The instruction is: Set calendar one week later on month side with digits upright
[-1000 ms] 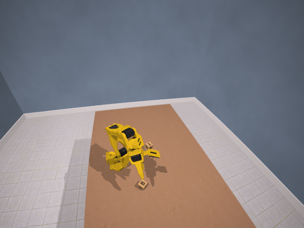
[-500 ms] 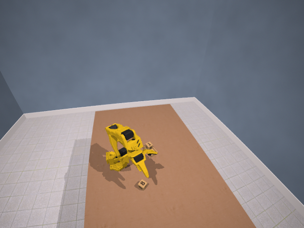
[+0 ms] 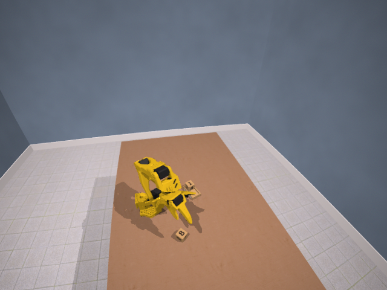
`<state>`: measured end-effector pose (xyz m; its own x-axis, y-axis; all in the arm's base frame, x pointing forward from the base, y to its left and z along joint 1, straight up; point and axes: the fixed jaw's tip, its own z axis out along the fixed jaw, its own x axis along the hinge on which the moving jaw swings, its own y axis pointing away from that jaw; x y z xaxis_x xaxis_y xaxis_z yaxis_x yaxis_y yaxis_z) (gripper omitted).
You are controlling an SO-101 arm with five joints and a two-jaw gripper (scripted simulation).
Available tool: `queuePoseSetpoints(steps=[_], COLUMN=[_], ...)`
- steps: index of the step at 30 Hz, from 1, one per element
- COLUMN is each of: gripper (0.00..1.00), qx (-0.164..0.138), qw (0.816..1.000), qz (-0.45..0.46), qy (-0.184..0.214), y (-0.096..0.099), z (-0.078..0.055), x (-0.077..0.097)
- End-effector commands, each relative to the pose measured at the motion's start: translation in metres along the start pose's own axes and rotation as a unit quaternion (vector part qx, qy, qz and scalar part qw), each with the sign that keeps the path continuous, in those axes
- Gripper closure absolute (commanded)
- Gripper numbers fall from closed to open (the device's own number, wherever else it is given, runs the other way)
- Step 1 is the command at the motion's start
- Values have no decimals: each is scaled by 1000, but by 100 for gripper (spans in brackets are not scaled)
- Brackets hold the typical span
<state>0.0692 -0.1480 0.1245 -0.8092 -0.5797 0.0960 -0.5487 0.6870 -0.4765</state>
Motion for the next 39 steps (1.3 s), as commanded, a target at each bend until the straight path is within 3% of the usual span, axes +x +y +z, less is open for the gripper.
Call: queuePoseSetpoints(steps=[1,14,18,22,27,29,35,39], gripper=[65,65,65,65,65,65,65,65], qx=[19,18,5,-32,-103,-103,-184,-214], qw=[1000,999,1000,999,994,994,982,975], qz=[-19,-30,-30,-30,-30,-30,-29,-29], qy=[6,6,3,-6,-23,-23,-42,-50], y=[-3,-3,-1,3,15,15,30,37], z=[-3,-2,1,10,26,26,42,48], x=[2,3,2,1,-1,-1,-4,-5])
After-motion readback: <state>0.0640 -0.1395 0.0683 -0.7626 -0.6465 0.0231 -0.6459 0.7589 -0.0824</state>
